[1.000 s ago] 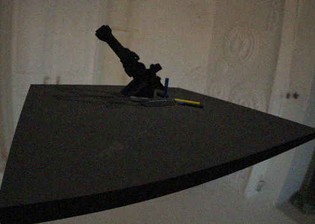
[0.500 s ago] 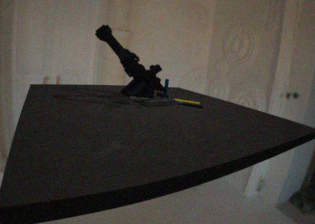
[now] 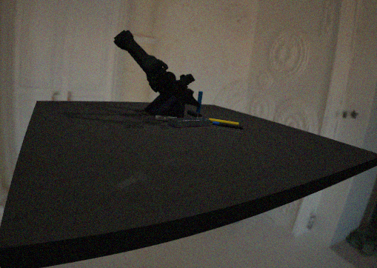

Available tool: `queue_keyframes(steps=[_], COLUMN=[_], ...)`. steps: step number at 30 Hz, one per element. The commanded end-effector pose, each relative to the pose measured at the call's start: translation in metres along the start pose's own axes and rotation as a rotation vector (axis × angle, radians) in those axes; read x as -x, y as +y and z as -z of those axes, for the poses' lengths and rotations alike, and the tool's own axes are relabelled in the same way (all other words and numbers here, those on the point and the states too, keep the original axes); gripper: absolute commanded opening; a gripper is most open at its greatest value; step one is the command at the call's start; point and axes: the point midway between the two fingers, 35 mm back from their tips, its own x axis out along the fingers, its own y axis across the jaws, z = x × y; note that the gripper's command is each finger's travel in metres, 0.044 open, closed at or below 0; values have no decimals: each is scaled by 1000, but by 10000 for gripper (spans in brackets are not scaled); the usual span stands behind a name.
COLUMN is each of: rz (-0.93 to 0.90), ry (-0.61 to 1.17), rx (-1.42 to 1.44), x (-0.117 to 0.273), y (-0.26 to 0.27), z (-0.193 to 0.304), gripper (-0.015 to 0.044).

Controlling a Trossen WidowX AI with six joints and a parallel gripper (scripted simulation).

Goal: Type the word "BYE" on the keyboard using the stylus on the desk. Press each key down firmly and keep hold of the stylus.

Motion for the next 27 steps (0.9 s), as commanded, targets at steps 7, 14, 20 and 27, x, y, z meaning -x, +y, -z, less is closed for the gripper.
queue_keyframes(steps=[7, 14, 20, 27], rz=[8, -94, -225, -382], ry=[-6, -4, -1, -3], rx=[-2, 63, 143, 233], x=[13, 8, 6, 5], y=[-1, 3, 7, 11], z=[-21, -25, -32, -41], gripper=[81, 51, 11, 0])
